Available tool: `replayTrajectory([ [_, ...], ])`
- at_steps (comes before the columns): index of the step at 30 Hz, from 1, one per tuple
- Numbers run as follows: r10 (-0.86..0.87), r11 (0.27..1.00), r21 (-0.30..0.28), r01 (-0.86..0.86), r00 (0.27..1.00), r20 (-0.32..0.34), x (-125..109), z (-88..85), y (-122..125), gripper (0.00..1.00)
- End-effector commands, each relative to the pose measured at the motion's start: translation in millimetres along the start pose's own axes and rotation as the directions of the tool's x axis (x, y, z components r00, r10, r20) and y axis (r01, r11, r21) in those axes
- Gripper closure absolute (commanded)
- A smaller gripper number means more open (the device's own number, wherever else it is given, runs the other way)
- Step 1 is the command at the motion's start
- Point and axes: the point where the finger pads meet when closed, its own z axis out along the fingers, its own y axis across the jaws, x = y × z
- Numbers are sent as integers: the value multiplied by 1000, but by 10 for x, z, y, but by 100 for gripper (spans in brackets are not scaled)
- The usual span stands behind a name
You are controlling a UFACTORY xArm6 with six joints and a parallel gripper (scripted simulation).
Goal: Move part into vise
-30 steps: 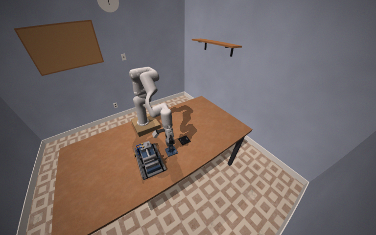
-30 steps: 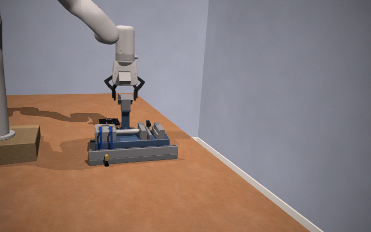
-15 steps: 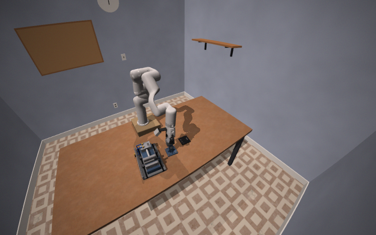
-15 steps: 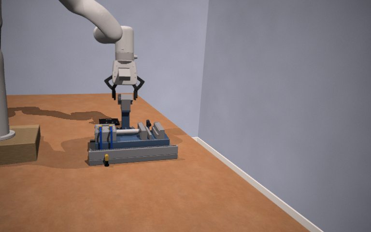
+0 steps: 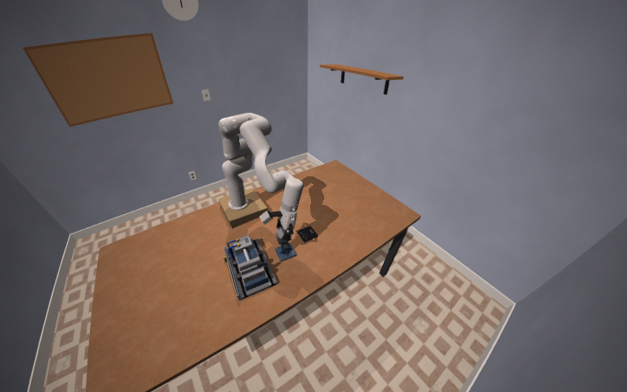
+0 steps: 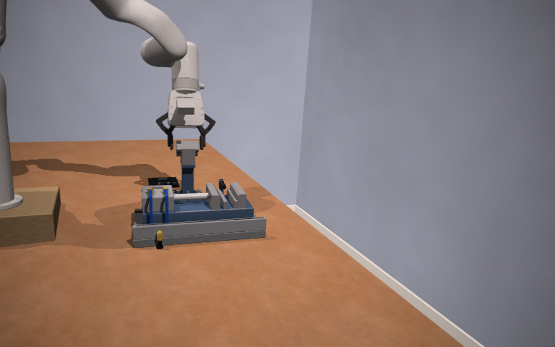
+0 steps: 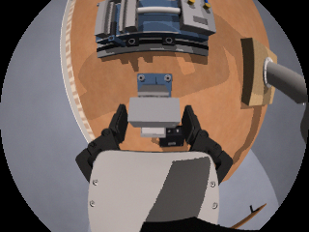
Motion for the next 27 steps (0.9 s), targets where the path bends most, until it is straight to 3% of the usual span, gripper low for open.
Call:
replayTrajectory([
  [1,1,1000,3,-1,999,-44,-9,-16,-11,11],
  [12,1,1000,3,-1,984,-180,-24,-14,-11,11],
  [27,2,1000,3,-1,951,-308,-39,-11,-12,11],
])
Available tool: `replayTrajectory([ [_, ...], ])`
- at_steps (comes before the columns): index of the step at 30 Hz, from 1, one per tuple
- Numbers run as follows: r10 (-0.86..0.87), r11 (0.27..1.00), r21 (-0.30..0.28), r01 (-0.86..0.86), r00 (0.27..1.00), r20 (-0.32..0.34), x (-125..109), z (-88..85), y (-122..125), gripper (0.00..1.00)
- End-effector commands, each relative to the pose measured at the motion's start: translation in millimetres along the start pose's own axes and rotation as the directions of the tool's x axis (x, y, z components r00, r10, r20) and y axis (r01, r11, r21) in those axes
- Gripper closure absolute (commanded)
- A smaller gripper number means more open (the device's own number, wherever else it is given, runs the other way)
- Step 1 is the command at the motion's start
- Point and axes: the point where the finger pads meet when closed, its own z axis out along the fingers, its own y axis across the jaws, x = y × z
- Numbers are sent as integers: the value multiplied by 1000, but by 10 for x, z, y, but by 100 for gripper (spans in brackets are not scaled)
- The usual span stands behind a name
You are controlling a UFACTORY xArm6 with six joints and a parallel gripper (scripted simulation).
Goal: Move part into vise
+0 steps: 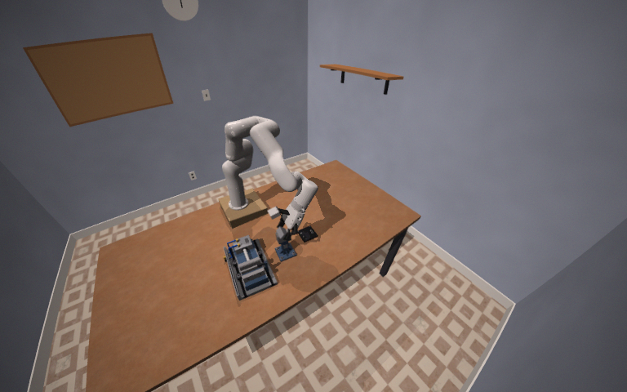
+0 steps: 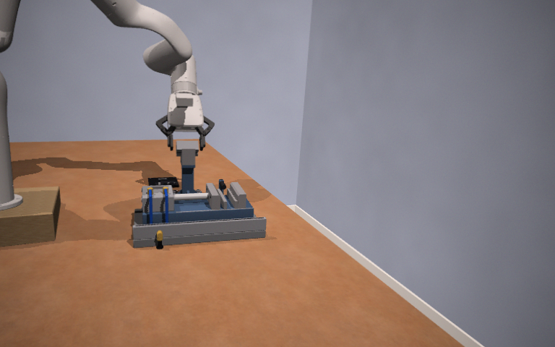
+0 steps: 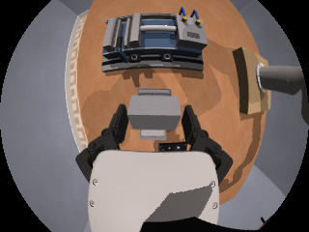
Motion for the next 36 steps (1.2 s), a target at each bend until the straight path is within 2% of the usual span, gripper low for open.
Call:
replayTrajectory([
  [1,2,1000,2,-2,999,-37,-2,-16,-11,11],
  [19,2,1000,2,-2,990,-143,-15,-15,-11,11],
  [36,2,1000,2,-2,980,-197,-21,-14,-11,11],
])
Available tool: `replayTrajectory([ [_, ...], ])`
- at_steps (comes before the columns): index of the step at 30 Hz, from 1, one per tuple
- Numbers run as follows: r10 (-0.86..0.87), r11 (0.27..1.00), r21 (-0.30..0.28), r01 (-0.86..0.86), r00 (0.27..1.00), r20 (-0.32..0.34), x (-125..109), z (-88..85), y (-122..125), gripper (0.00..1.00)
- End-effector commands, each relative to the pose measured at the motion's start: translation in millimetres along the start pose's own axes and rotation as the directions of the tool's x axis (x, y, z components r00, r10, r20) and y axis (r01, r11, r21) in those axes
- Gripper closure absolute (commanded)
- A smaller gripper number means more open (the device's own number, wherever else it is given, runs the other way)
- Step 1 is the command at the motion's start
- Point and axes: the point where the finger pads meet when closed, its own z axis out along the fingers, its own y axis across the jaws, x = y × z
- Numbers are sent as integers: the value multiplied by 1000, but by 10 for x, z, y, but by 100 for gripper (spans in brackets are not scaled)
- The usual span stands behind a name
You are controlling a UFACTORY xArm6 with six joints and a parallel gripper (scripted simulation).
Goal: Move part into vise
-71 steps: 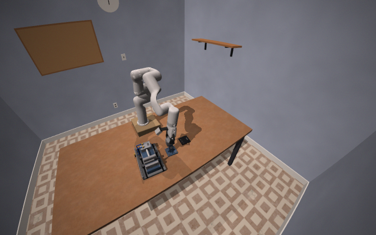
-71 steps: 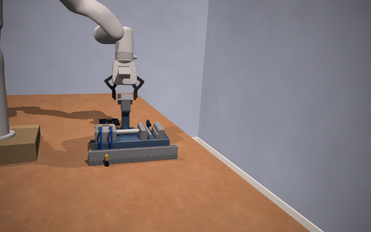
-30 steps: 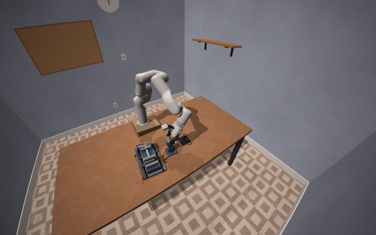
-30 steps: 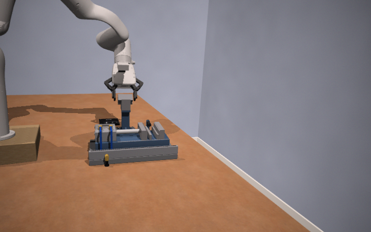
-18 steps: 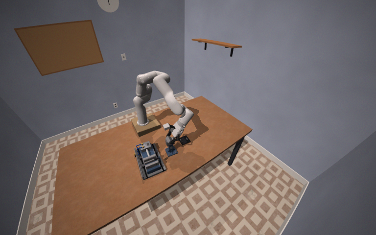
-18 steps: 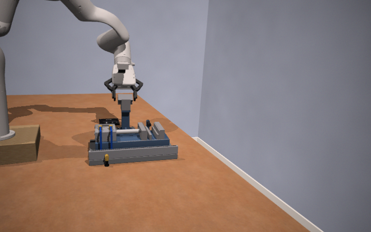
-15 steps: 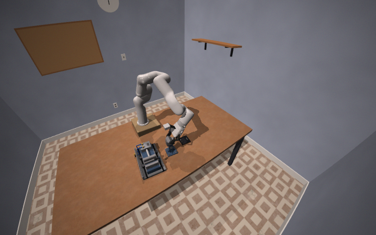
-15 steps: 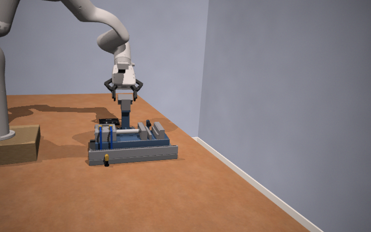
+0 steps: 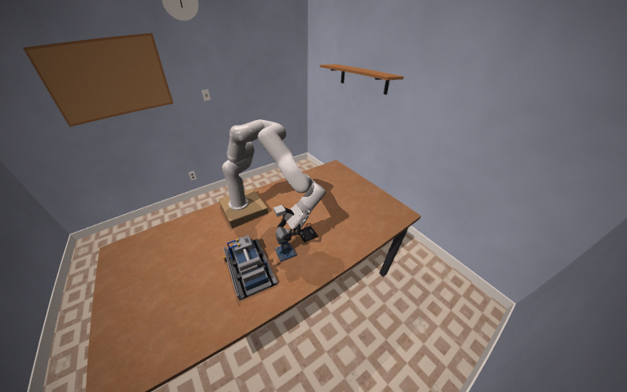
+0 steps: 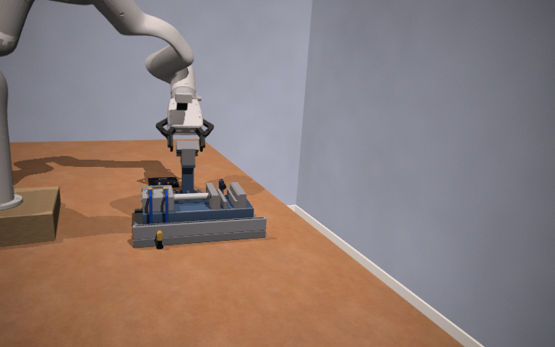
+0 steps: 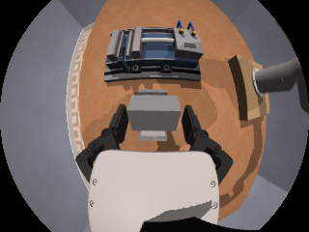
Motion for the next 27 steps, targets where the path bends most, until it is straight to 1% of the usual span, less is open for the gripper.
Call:
replayTrajectory([
  [1,2,1000,3,-2,1000,-6,4,-16,-11,11],
  [13,3,1000,3,-2,1000,-23,2,-16,-11,11],
  [27,3,1000,3,-3,1000,-28,2,-16,-11,11],
])
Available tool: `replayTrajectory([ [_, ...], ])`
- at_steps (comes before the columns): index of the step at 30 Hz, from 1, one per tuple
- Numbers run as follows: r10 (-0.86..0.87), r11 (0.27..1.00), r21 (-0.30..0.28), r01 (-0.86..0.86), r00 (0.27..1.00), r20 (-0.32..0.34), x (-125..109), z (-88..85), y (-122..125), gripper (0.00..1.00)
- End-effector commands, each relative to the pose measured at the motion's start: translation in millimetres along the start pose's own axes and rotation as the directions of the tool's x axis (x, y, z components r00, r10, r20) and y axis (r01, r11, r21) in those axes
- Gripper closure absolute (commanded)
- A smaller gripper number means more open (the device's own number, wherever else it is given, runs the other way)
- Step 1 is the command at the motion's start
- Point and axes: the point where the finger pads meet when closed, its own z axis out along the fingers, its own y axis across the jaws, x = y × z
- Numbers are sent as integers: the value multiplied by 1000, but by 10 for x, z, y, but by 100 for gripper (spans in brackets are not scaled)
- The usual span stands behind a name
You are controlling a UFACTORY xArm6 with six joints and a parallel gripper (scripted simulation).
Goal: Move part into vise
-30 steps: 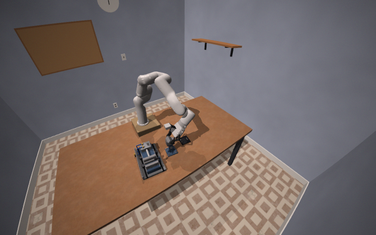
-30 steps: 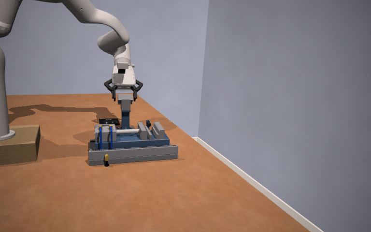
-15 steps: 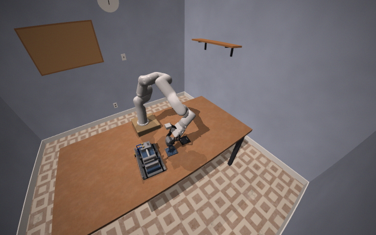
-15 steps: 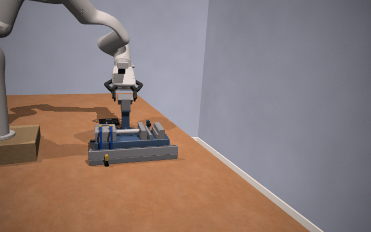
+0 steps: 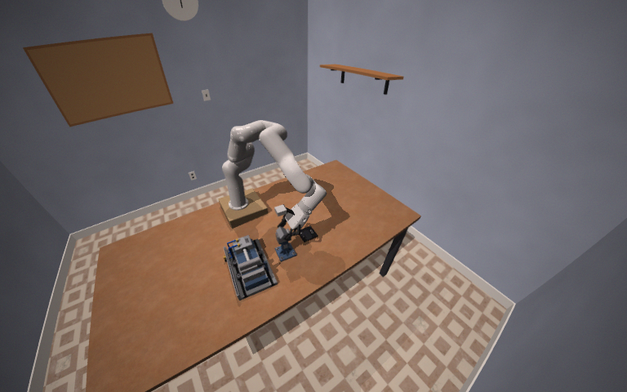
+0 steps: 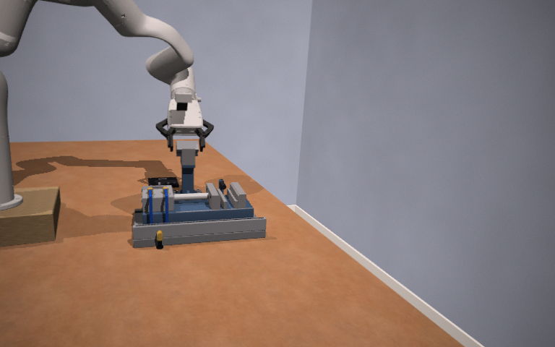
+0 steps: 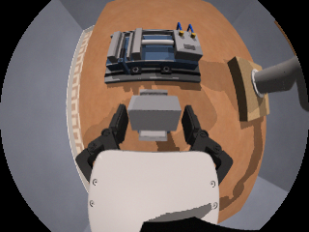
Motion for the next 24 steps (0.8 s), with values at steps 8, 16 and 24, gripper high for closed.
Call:
replayTrajectory([
  [8,2,1000,3,-2,1000,2,6,-16,-10,11],
  [16,2,1000,3,-2,1000,2,6,-16,-10,100],
  [24,2,1000,3,-2,1000,2,6,-16,-10,100],
])
